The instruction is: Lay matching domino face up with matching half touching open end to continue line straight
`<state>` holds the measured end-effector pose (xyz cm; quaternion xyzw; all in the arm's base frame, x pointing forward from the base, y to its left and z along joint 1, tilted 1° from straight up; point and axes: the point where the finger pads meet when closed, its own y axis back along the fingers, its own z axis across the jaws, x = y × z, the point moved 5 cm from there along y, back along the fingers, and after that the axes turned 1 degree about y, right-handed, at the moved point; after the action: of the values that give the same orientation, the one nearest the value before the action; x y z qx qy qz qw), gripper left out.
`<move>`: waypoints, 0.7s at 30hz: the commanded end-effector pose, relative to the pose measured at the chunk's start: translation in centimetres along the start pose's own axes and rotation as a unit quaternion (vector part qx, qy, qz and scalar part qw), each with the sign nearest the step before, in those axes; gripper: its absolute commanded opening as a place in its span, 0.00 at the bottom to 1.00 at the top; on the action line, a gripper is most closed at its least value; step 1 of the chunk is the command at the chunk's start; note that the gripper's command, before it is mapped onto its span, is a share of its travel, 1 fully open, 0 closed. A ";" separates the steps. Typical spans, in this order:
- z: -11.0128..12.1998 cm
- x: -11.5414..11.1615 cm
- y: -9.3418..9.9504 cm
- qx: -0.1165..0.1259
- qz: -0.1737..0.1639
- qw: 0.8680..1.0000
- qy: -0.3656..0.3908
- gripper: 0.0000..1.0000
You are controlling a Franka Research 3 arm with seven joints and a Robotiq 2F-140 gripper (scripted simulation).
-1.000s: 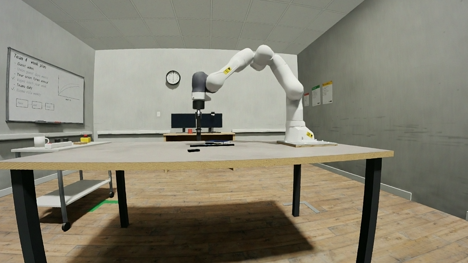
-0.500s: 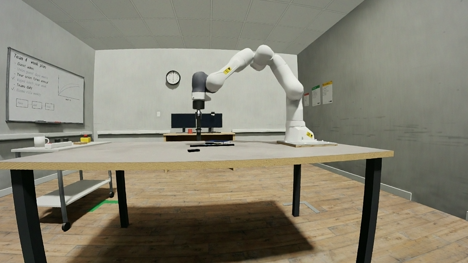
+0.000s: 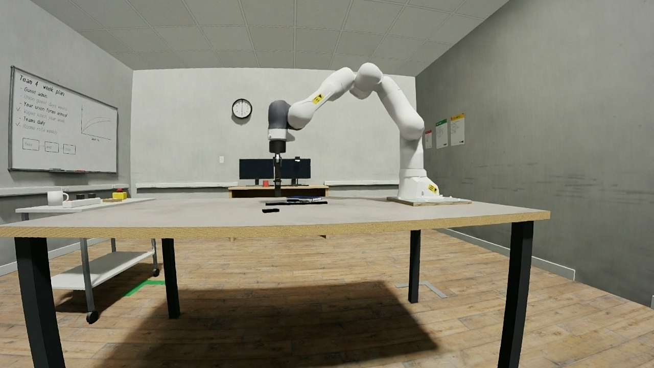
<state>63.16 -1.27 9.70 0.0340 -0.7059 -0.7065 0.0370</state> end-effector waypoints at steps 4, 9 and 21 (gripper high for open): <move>0.0 0.0 0.1 0.000 0.000 1.000 0.000 0.34; 0.0 0.0 0.4 0.000 0.000 1.000 0.000 0.34; 0.0 0.0 2.2 0.000 0.000 1.000 0.000 0.34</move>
<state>63.24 -1.17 11.16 0.0345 -0.7063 -0.7063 0.0343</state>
